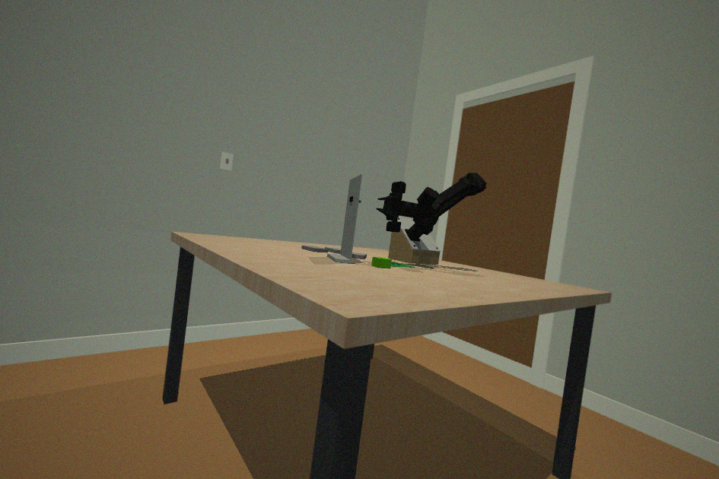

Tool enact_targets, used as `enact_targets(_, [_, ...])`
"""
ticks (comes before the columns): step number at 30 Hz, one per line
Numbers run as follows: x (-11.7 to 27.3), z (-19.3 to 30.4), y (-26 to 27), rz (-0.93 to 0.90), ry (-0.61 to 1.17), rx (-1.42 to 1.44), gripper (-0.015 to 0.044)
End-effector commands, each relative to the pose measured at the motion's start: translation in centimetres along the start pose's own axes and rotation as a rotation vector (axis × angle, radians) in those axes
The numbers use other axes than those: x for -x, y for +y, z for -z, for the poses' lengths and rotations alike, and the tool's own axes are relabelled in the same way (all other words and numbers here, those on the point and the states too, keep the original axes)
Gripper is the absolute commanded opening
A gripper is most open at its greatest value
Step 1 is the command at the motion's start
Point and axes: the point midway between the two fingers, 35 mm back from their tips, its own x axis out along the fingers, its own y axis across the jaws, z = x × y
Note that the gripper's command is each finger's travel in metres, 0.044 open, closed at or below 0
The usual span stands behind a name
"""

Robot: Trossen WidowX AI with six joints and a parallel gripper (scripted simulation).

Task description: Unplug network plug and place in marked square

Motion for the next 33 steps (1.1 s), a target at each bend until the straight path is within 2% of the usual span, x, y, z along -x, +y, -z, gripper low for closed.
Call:
enact_targets(1, [-0.8,-0.3,0.0,0.0,0.002,0.007,0.0156])
enact_targets(33, [-3.8,-0.9,0.1,-0.001,0.003,0.008,0.0156])
